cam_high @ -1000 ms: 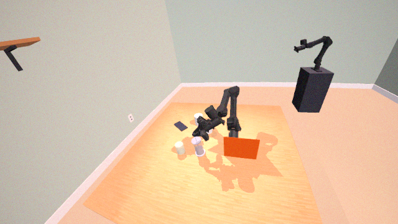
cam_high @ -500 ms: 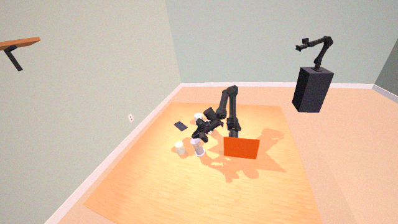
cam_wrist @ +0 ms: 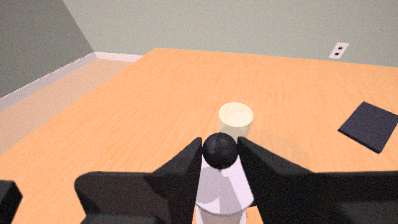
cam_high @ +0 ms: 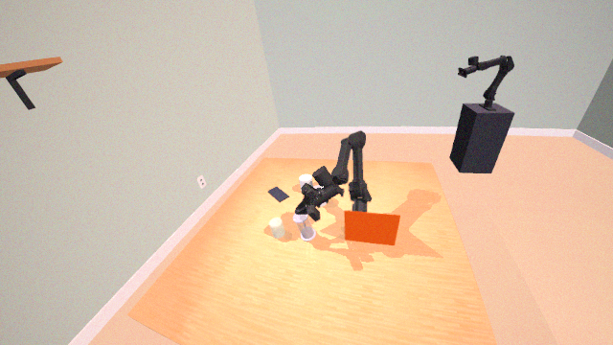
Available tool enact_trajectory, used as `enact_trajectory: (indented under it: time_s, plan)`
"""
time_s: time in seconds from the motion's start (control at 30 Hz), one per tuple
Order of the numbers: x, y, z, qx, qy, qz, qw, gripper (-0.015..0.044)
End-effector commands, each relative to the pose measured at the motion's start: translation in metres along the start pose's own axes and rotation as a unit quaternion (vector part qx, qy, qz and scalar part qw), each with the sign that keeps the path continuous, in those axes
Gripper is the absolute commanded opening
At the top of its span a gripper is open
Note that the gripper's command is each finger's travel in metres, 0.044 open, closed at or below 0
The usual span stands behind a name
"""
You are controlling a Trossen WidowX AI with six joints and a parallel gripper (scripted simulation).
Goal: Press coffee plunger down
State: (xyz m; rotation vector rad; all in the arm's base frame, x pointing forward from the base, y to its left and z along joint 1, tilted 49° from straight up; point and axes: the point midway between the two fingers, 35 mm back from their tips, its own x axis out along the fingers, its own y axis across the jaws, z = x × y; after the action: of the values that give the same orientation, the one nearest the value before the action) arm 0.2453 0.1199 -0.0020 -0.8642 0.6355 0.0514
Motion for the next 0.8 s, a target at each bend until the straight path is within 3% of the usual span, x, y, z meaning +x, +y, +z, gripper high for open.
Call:
enact_trajectory:
  time_s: [0.0,0.77]
  plan:
    - [0.0031,0.0000,-0.0059,-0.012,0.011,-0.003,1.000,0.0117]
    - [0.0022,0.0012,-0.0004,-0.004,0.003,-0.001,1.000,0.0117]
